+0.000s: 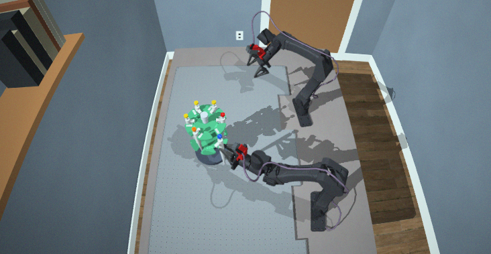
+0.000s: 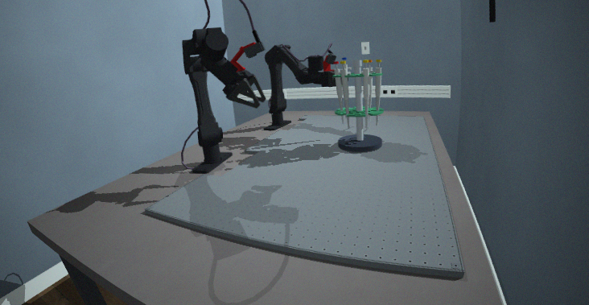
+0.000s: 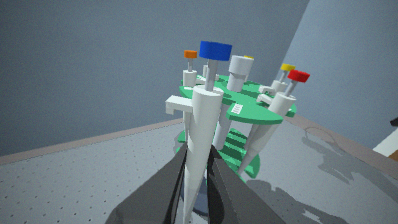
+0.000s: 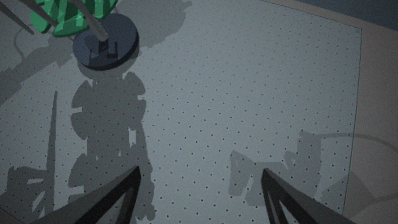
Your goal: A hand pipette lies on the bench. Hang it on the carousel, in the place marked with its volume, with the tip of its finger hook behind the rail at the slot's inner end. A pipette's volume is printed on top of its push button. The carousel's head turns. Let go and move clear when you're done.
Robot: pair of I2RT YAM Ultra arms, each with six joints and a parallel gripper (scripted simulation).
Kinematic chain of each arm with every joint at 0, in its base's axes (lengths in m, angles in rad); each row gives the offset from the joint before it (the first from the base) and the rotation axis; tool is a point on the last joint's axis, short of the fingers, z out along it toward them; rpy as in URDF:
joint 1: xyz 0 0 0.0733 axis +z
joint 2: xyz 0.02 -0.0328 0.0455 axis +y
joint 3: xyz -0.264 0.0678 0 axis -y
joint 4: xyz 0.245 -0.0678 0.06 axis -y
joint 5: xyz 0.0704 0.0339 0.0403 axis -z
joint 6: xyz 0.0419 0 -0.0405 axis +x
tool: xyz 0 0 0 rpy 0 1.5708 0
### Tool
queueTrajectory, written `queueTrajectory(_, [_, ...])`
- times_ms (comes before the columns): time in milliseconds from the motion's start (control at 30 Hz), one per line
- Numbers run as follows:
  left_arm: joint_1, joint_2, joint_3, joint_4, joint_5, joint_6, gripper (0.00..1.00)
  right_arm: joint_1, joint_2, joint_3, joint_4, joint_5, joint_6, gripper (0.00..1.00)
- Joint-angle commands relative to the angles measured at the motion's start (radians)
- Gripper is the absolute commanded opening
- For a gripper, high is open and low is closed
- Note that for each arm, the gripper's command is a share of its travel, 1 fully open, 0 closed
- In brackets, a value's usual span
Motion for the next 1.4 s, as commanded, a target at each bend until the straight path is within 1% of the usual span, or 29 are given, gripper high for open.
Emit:
queueTrajectory(0, [0.013, 0.014, 0.046, 0.027, 0.006, -0.004, 0.12, -0.008, 0.000, 0.024, 0.014, -0.021, -0.005, 1.00])
queueTrajectory(433, [0.019, 0.022, 0.048, 0.032, 0.016, -0.003, 0.12, -0.008, 0.000, 0.024, 0.014, -0.021, -0.005, 1.00])
queueTrajectory(500, [0.019, -0.005, 0.047, 0.033, 0.014, -0.003, 0.12, -0.008, 0.000, 0.024, 0.014, -0.021, -0.005, 1.00])
queueTrajectory(1367, [0.014, -0.007, 0.047, 0.033, 0.013, -0.004, 0.12, -0.008, 0.000, 0.024, 0.014, -0.021, -0.005, 1.00])
